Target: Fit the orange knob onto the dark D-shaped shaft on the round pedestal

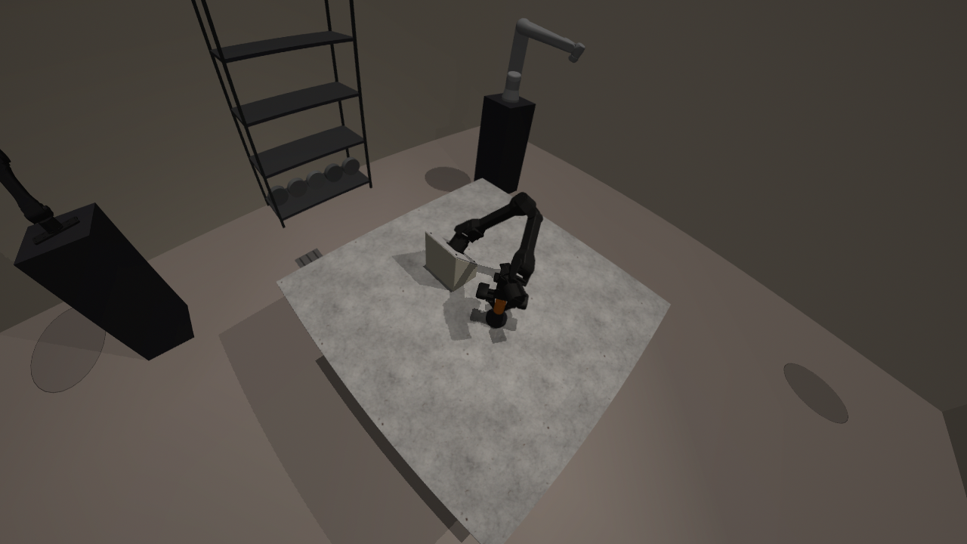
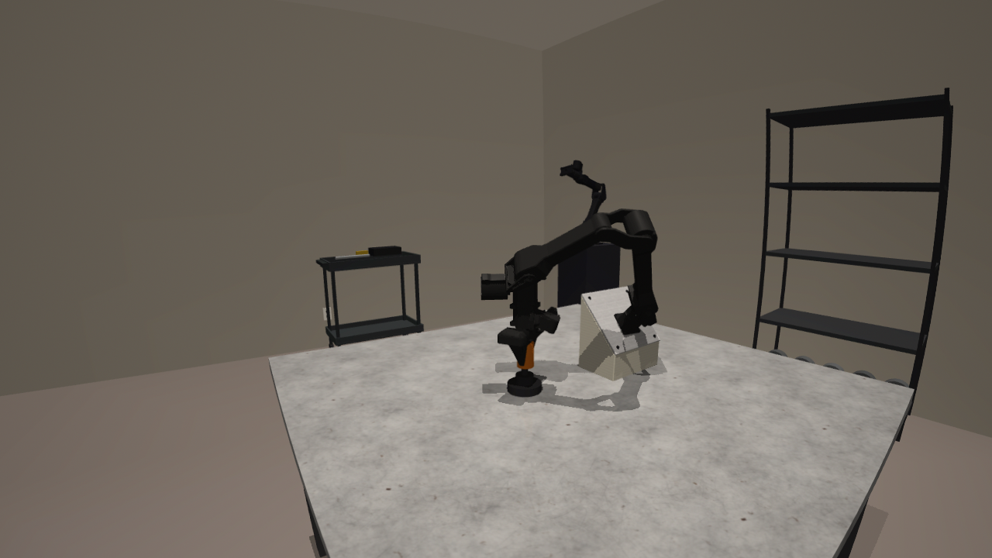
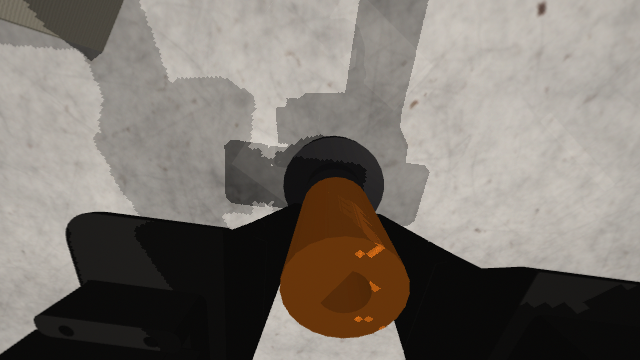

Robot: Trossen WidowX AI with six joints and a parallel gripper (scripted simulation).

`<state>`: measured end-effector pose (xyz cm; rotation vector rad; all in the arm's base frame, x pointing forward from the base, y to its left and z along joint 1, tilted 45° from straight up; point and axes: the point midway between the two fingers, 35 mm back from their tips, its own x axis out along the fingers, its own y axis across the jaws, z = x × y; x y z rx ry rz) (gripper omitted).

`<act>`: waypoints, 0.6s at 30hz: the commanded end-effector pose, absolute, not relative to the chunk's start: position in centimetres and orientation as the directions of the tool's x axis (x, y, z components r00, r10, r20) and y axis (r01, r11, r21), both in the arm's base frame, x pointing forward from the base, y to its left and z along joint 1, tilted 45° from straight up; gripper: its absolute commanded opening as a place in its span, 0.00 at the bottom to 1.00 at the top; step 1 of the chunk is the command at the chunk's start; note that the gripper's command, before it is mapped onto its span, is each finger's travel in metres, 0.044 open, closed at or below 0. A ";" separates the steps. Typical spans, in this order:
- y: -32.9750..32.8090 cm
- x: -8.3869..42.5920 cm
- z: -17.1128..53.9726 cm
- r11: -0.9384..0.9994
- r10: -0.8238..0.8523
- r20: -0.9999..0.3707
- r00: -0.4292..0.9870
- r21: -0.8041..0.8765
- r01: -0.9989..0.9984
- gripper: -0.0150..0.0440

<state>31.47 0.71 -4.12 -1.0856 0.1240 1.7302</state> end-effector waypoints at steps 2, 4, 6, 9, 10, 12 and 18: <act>0.6 31.8 -4.1 -0.492 0.703 -0.710 -0.044 -0.441 -0.751 0.25; 0.7 31.7 -4.2 -0.492 0.703 -0.710 -0.044 -0.441 -0.751 0.25; 0.7 31.7 -4.3 -0.492 0.703 -0.710 -0.044 -0.441 -0.751 0.25; 0.7 31.6 -4.3 -0.492 0.703 -0.710 -0.044 -0.441 -0.751 0.25; 0.7 31.6 -4.3 -0.492 0.703 -0.710 -0.044 -0.441 -0.751 0.25; 0.7 31.5 -4.3 -0.492 0.703 -0.710 -0.044 -0.441 -0.751 0.25; 0.9 31.5 -4.4 -0.492 0.703 -0.710 -0.044 -0.441 -0.751 0.25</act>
